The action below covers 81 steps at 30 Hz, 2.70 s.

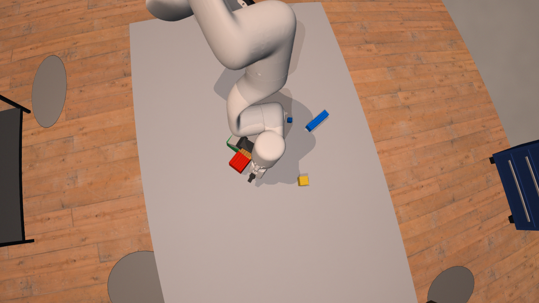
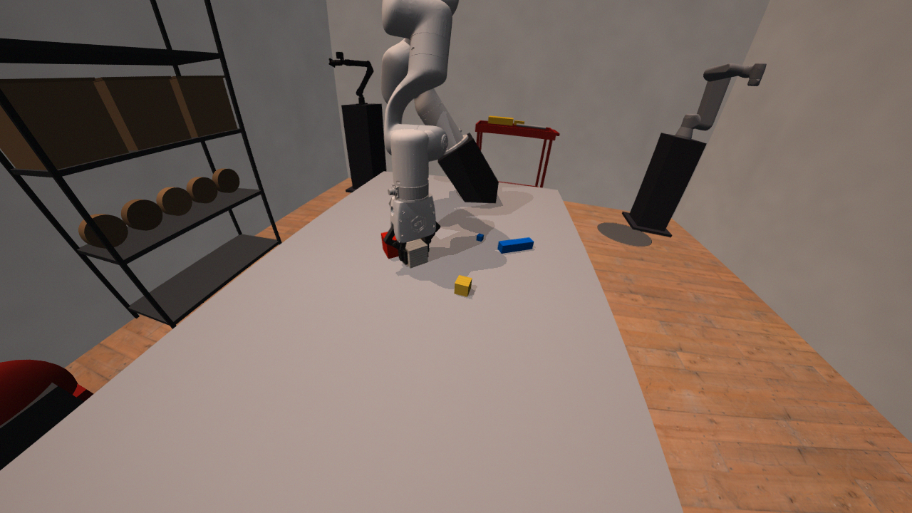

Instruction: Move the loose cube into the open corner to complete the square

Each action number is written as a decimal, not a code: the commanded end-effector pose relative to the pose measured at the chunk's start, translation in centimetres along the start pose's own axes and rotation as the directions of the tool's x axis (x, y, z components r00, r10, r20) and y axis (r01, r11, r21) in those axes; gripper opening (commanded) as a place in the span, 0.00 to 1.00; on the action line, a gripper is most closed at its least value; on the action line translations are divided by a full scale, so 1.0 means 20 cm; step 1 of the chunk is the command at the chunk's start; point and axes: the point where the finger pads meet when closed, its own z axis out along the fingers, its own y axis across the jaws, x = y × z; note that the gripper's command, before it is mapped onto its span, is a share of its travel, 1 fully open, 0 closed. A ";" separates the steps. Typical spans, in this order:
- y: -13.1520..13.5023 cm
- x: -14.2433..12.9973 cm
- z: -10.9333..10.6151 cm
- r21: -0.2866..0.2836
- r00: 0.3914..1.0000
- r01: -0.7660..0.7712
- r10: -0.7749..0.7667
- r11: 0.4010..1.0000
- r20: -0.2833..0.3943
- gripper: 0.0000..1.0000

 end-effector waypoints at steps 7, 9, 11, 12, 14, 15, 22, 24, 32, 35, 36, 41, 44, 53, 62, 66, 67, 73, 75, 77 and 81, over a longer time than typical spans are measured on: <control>0.00 -0.01 -0.03 0.002 1.000 0.000 0.000 1.000 0.004 0.00; 0.00 -0.01 -0.04 0.002 1.000 0.000 0.000 1.000 0.004 0.00; 0.00 -0.01 -0.04 0.002 1.000 0.000 0.000 1.000 0.004 0.00; 0.00 -0.01 -0.05 0.002 1.000 0.000 0.000 1.000 0.004 0.00; 0.00 -0.01 -0.06 0.002 1.000 0.000 0.000 1.000 0.004 0.00; 0.00 -0.01 -0.07 0.002 1.000 0.000 0.000 1.000 0.004 0.00; 0.00 -0.01 -0.15 0.002 1.000 0.000 0.000 1.000 0.004 0.00; 0.00 -0.01 -0.17 0.002 1.000 0.000 0.000 1.000 0.004 0.00; 0.00 -0.01 -0.25 0.002 1.000 0.000 0.000 1.000 0.004 0.00; 0.00 -0.01 -0.28 0.002 1.000 0.000 0.000 1.000 0.004 0.00; 0.00 -0.01 -0.29 0.002 1.000 0.000 0.000 1.000 0.004 0.00; 0.00 -0.01 -0.34 0.002 1.000 0.000 0.000 1.000 0.004 0.00; 0.00 -0.01 -0.35 0.002 1.000 0.000 0.000 1.000 0.004 0.00; 0.00 -0.01 -0.40 0.002 1.000 0.000 0.000 1.000 0.004 0.00; 0.00 -0.01 -0.41 0.002 1.000 0.000 0.000 1.000 0.004 0.00; -0.10 0.11 -0.42 0.008 1.000 -0.021 0.021 1.000 0.005 0.00; -0.18 0.22 -0.42 0.011 0.999 -0.040 0.040 0.999 0.006 0.00; -0.35 0.61 -0.41 0.001 0.995 -0.101 0.101 0.995 0.004 0.00; -0.35 0.61 -0.41 0.001 0.995 -0.101 0.101 0.995 0.004 0.00; -0.35 0.61 -0.41 0.001 0.995 -0.101 0.101 0.995 0.004 0.00; -0.35 0.61 -0.41 0.001 0.995 -0.101 0.101 0.995 0.004 0.00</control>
